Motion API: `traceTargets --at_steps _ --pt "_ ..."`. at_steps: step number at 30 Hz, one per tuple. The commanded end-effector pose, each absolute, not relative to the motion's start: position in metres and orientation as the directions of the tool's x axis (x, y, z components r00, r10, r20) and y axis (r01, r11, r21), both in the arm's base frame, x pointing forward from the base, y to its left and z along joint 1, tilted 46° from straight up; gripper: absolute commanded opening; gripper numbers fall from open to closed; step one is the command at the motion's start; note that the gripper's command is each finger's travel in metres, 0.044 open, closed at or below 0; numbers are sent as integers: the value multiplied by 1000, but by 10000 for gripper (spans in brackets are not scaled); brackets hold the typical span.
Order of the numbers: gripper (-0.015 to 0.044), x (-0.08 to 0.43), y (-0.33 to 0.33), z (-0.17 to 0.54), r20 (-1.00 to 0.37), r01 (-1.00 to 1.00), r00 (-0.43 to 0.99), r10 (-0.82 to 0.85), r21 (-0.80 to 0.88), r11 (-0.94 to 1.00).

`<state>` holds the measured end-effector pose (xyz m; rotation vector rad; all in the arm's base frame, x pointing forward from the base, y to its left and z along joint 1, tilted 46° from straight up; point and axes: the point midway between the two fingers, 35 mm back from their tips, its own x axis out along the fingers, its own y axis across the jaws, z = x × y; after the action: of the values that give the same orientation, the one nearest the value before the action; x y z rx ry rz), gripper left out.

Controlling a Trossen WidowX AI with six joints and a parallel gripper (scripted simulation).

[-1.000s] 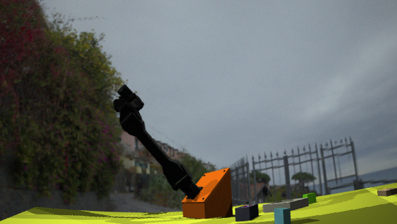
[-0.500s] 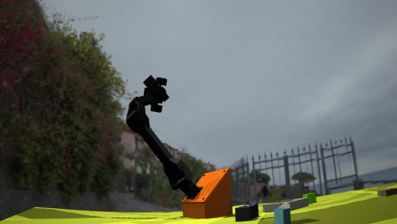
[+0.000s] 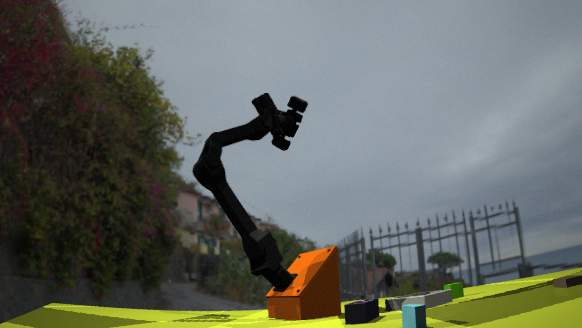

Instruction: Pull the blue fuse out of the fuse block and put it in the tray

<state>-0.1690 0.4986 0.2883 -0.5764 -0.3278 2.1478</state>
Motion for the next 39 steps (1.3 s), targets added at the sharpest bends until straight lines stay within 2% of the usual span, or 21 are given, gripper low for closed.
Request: traceTargets --at_steps 1,6,11,16,21,26,31,39 --pt "70 -108 511 262 -374 -764 -375 848 -393 -511" --pt "70 -37 513 229 -481 -873 -215 850 -295 -388" --pt "70 40 504 189 -603 -937 -21 798 -267 -226" --pt "70 108 474 149 -713 -980 118 691 -196 -35" --pt "70 174 432 112 -809 -965 263 526 -218 147" --pt "70 225 379 79 -876 -936 334 347 -264 234" --pt "70 252 344 64 -903 -905 367 223 -291 309" --pt "70 309 225 31 -913 -766 366 -179 -405 499"
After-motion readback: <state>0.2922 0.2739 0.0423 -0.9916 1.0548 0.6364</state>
